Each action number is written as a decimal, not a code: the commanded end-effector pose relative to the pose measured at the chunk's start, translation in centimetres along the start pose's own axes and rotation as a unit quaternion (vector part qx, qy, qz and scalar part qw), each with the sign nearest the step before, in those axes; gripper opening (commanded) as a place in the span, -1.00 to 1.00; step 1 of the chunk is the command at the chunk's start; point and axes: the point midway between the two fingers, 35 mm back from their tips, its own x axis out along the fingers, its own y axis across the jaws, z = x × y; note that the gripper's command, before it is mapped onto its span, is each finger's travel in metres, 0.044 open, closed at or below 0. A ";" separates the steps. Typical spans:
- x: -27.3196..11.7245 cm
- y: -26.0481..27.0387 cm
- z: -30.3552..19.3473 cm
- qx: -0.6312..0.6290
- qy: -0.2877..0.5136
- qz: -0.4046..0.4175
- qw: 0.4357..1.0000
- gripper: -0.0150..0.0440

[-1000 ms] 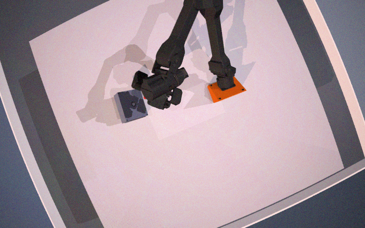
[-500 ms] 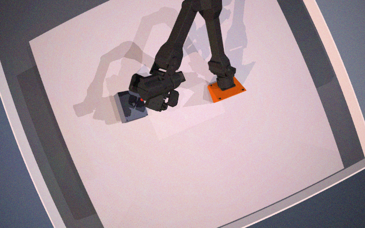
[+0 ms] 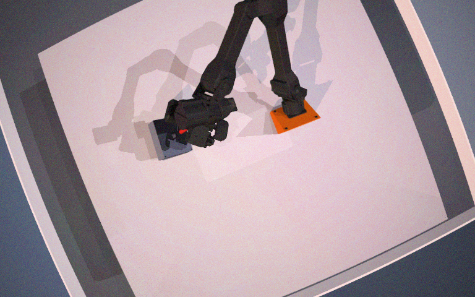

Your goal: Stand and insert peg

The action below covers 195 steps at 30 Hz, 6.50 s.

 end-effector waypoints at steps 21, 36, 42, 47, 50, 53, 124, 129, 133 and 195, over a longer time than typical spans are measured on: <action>2.1 -0.3 0.2 -0.007 -0.001 -0.014 1.000 -0.49; 3.8 -0.4 0.2 -0.006 -0.001 -0.015 1.000 -0.49; 4.2 -0.5 0.2 -0.004 -0.001 -0.016 1.000 -0.49; 4.0 -0.5 0.1 -0.003 0.000 -0.016 1.000 -0.49; 4.0 -0.5 0.1 -0.003 0.000 -0.016 1.000 -0.49; 4.0 -0.5 0.1 -0.003 0.000 -0.016 1.000 -0.49; 7.6 -0.5 0.3 -0.002 0.000 -0.017 1.000 -0.49; 7.5 -0.5 0.3 -0.001 0.002 -0.017 1.000 -0.49; 7.5 -0.5 0.3 -0.001 0.002 -0.017 1.000 -0.49; 0.1 0.4 1.2 -0.004 -0.002 -0.009 1.000 1.00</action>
